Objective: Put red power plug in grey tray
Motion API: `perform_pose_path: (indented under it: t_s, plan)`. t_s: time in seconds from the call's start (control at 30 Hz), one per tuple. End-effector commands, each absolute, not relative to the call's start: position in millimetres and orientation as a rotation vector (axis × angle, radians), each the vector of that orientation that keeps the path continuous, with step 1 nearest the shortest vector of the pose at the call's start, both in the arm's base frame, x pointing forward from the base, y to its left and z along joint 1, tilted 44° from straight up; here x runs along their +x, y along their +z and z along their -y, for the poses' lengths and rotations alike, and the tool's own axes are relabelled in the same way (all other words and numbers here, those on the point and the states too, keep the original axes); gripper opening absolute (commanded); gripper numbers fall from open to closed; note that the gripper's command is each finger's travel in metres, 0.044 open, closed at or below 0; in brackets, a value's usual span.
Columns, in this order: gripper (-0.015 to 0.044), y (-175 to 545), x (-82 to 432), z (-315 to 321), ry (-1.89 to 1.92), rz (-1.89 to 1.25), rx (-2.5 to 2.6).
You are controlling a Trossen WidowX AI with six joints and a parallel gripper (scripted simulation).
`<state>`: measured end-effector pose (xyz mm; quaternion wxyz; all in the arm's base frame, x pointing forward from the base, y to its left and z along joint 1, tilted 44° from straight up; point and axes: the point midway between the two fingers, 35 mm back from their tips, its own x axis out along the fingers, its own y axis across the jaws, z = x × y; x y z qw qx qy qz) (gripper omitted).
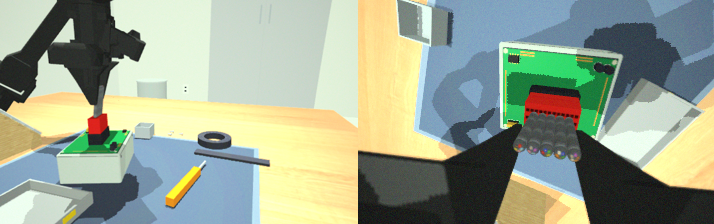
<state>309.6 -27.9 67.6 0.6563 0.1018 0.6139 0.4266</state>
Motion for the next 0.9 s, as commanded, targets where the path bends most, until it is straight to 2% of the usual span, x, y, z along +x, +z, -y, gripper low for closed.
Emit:
perform_pose_path:
  t_s: [0.0,0.33,0.67,0.87]
  plan:
    - [0.0,83,312,47,0.922,-1.359,0.243]
    - [0.0,60,310,25,0.923,-1.358,0.243]
    - [0.0252,60,310,25,0.923,-1.358,0.243]
    - [0.0252,60,310,25,0.923,-1.358,0.243]
